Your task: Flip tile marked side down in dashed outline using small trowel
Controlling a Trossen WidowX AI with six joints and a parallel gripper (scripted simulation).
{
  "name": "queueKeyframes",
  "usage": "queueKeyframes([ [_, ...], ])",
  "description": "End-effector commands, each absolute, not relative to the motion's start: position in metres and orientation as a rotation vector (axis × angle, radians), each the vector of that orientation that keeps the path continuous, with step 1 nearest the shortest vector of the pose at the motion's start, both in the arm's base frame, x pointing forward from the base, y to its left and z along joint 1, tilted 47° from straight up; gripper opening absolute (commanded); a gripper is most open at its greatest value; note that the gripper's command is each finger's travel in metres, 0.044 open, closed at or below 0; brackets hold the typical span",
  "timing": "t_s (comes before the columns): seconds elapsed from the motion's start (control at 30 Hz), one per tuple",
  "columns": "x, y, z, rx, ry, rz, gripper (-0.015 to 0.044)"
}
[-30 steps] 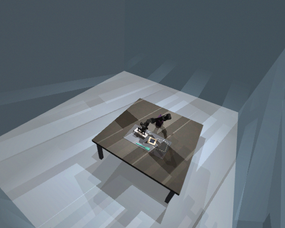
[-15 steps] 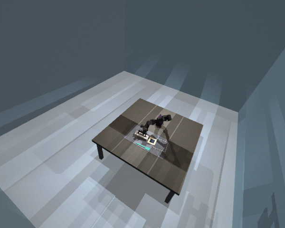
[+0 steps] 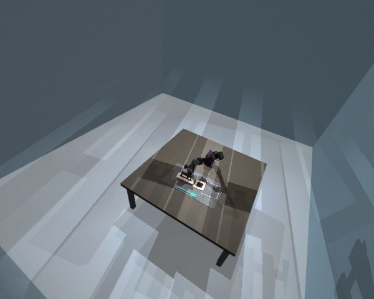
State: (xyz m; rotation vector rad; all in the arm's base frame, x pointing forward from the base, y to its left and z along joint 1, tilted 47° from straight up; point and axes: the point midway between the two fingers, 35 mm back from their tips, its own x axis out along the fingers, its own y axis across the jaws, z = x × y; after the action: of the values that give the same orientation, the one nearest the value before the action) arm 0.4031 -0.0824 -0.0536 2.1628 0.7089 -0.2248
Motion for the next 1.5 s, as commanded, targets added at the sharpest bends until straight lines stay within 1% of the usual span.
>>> queueKeyframes([
  [0.0, 0.403, -0.082, -0.059, 2.167, 0.694, -0.233, 0.0000],
  [0.4, 0.404, -0.072, -0.069, 2.168, 0.694, -0.233, 0.0000],
  [1.47, 0.400, -0.036, -0.032, 2.171, 0.695, -0.233, 0.0000],
])
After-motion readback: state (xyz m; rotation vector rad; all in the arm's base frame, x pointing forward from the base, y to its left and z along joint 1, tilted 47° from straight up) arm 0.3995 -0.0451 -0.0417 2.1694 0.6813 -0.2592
